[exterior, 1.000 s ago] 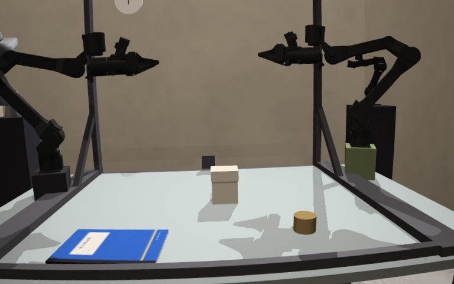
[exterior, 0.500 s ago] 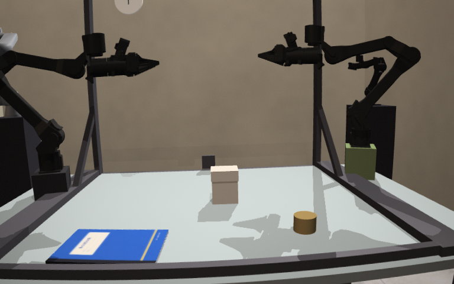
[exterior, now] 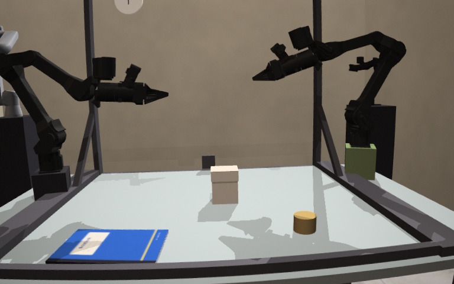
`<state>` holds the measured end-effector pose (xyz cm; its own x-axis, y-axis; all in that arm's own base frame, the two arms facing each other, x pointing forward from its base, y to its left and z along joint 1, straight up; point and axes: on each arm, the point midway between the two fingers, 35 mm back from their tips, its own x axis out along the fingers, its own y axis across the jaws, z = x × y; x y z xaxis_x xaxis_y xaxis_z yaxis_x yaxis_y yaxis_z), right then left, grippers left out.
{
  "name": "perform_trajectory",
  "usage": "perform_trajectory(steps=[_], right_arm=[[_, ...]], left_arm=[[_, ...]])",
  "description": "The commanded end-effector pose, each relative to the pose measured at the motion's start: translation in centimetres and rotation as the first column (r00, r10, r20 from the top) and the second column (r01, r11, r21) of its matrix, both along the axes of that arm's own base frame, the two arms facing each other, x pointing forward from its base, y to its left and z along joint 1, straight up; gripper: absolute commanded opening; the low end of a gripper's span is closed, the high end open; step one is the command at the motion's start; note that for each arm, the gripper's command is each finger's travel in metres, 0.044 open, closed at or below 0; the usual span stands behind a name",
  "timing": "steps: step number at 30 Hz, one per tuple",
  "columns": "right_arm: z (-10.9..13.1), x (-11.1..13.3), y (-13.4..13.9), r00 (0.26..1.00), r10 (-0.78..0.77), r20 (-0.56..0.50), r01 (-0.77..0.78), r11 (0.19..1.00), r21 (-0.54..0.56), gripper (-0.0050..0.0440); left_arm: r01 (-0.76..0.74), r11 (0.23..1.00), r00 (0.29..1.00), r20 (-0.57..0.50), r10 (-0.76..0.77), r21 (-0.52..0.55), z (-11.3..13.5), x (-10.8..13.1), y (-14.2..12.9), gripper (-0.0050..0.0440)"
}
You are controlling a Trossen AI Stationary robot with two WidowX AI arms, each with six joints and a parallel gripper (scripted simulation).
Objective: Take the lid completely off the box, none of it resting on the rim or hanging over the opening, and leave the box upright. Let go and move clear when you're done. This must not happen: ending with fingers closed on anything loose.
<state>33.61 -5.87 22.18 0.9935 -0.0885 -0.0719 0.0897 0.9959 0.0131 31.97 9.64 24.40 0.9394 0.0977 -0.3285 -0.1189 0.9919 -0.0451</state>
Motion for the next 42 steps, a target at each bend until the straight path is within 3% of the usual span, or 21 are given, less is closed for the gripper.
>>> perform_trajectory(steps=[1,5,10,12,19,27,29,35,42], right_arm=[[-4.2,1.0,-2.2,0.998,-0.023,-0.057,0.024,1.000,0.008,0.0440],[-7.8,1.4,-3.9,0.991,-0.046,-0.125,0.050,0.998,0.027,0.0440],[-10.3,2.5,-6.1,0.987,-0.073,-0.146,0.078,0.996,0.030,0.0440],[-10.3,2.5,-6.1,0.987,-0.073,-0.146,0.078,0.996,0.030,0.0440],[-14.2,4.0,-9.5,0.982,-0.119,-0.150,0.123,0.992,0.019,0.0440],[-18.6,5.8,-13.6,0.976,-0.177,-0.129,0.177,0.984,-0.009,0.0440],[-18.6,5.8,-13.6,0.976,-0.177,-0.129,0.177,0.984,-0.009,0.0440],[-22.3,6.5,-15.9,0.964,-0.212,-0.159,0.213,0.977,-0.011,0.0440],[-22.8,6.6,-16.1,0.964,-0.213,-0.162,0.214,0.977,-0.010,0.0440]], left_arm=[[-0.026,1.000,0.987,-0.162,0.022,-0.018,-2.6,0.8,4.5,0.0406],[-0.071,0.997,0.954,-0.295,0.058,-0.033,-5.1,1.0,8.3,0.0406],[-0.121,0.992,0.897,-0.433,0.091,-0.042,-7.9,1.3,12.4,0.0406],[-0.121,0.992,0.897,-0.433,0.091,-0.042,-7.9,1.3,12.4,0.0406],[-0.186,0.981,0.781,-0.613,0.115,-0.053,-12.3,2.1,18.1,0.0406],[-0.243,0.967,0.628,-0.772,0.099,-0.075,-17.9,2.0,22.2,0.0406],[-0.243,0.967,0.628,-0.772,0.099,-0.075,-17.9,2.0,22.2,0.0406],[-0.265,0.963,0.582,-0.805,0.116,-0.052,-18.7,2.8,25.0,0.0406],[-0.264,0.963,0.575,-0.810,0.115,-0.051,-18.8,3.0,25.1,0.0406]])
